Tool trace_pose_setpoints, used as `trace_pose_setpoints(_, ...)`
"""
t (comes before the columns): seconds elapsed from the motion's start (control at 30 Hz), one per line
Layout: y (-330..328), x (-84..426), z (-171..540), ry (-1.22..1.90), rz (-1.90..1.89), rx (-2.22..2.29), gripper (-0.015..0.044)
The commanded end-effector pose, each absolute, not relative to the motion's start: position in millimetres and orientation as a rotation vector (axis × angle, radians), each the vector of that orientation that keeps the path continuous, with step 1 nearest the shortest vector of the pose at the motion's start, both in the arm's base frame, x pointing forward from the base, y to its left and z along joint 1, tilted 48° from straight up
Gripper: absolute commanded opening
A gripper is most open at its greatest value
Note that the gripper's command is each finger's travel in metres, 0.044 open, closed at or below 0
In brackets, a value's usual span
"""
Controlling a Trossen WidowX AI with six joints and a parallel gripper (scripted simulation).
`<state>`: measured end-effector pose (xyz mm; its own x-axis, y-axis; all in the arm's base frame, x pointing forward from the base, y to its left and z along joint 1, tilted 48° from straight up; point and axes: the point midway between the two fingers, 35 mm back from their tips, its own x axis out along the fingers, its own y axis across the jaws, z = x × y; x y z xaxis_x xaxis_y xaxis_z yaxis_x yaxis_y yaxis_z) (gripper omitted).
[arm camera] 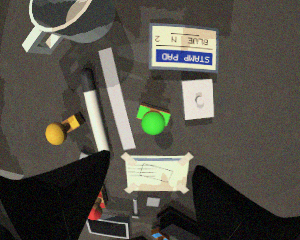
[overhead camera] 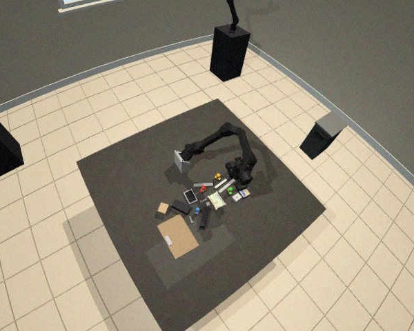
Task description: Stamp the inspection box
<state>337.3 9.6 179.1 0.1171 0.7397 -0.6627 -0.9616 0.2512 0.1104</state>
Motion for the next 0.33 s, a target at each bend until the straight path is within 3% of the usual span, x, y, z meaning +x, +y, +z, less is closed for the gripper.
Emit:
trace_pose_setpoints(0.0, 9.1, 337.0, 178.4, 0.695, 1.294, -0.395, 0.0253)
trace_pose_setpoints(0.3, 9.6, 337.3, 179.1, 0.692, 1.292, -0.39, 0.0253)
